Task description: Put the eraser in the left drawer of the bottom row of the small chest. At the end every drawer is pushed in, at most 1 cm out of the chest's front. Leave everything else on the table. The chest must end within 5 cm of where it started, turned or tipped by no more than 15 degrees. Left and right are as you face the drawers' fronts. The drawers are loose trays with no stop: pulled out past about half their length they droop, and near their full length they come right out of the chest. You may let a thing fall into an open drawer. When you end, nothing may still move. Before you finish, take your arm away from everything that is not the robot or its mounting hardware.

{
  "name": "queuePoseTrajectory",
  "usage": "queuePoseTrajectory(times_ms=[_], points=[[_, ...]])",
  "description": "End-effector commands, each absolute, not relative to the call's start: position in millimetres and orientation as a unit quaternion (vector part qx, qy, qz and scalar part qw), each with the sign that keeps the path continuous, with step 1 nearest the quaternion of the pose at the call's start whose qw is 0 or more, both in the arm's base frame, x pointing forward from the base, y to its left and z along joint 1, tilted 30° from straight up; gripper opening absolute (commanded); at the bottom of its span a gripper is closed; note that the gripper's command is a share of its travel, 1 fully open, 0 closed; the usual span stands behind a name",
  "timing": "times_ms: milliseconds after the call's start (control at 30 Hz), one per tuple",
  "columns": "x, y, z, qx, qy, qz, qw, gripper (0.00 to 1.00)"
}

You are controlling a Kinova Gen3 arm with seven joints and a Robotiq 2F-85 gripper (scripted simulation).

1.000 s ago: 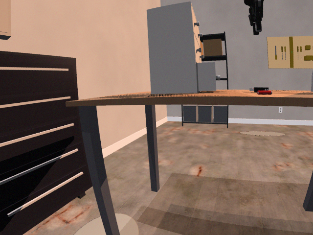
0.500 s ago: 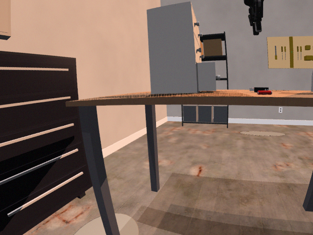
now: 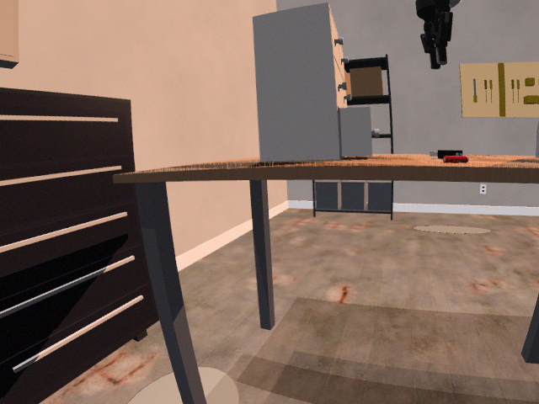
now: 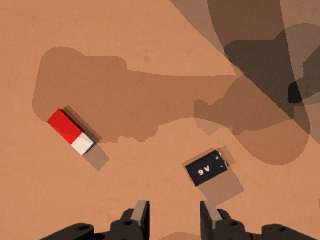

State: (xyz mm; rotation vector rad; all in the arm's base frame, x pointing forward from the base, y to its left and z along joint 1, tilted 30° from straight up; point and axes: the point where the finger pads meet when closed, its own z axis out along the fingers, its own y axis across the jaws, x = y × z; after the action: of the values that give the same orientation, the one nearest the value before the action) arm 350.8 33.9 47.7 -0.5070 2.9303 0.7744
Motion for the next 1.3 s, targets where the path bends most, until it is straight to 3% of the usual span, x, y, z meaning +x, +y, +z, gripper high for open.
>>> queuePoseTrajectory(times_ms=[0, 1267], points=[[350.9, 25.5, 35.3, -0.177, 0.952, 0.249, 0.034, 0.33], [351.8, -21.5, -124.0, -0.5, 0.828, 0.224, 0.122, 0.33]])
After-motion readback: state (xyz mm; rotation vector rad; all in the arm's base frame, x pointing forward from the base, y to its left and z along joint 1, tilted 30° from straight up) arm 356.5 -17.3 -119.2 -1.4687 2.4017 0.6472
